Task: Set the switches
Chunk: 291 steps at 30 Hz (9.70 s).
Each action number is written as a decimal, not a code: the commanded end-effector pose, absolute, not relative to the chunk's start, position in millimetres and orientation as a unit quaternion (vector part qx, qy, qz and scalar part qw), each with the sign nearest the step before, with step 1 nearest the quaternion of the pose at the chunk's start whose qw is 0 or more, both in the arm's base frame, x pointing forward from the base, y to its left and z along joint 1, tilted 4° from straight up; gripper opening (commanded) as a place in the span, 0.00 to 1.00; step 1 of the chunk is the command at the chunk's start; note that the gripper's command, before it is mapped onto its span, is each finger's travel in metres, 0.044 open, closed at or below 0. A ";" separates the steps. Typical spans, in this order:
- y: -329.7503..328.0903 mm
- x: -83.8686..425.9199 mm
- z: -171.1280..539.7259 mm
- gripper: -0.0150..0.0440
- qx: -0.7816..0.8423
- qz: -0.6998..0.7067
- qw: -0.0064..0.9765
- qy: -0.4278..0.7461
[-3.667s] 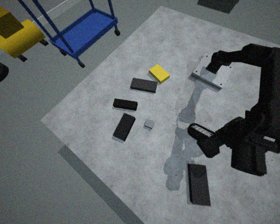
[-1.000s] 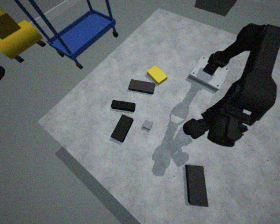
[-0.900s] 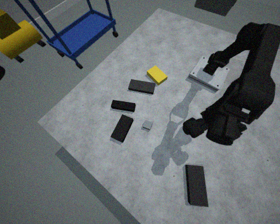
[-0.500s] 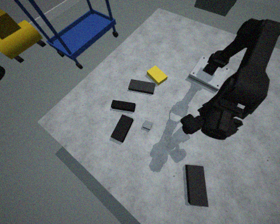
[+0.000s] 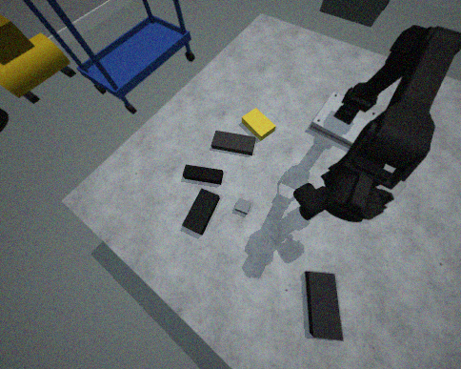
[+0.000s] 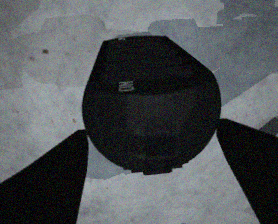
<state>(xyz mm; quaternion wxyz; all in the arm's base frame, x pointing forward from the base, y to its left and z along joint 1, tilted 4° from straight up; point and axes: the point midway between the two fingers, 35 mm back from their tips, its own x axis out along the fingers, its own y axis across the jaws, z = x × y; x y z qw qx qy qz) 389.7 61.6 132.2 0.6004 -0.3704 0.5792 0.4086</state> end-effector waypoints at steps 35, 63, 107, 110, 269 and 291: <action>32.6 377.1 123.0 0.82 -0.373 0.409 0.595 0.582; 12.8 368.7 115.9 0.82 -0.374 0.409 0.594 0.583; -15.6 356.3 100.1 0.82 -0.374 0.408 0.594 0.584; -17.4 355.5 98.9 0.82 -0.374 0.408 0.594 0.584; -63.4 333.5 13.6 1.00 -0.374 0.403 0.592 0.589; -9.4 357.5 56.1 1.00 -0.373 0.404 0.594 0.587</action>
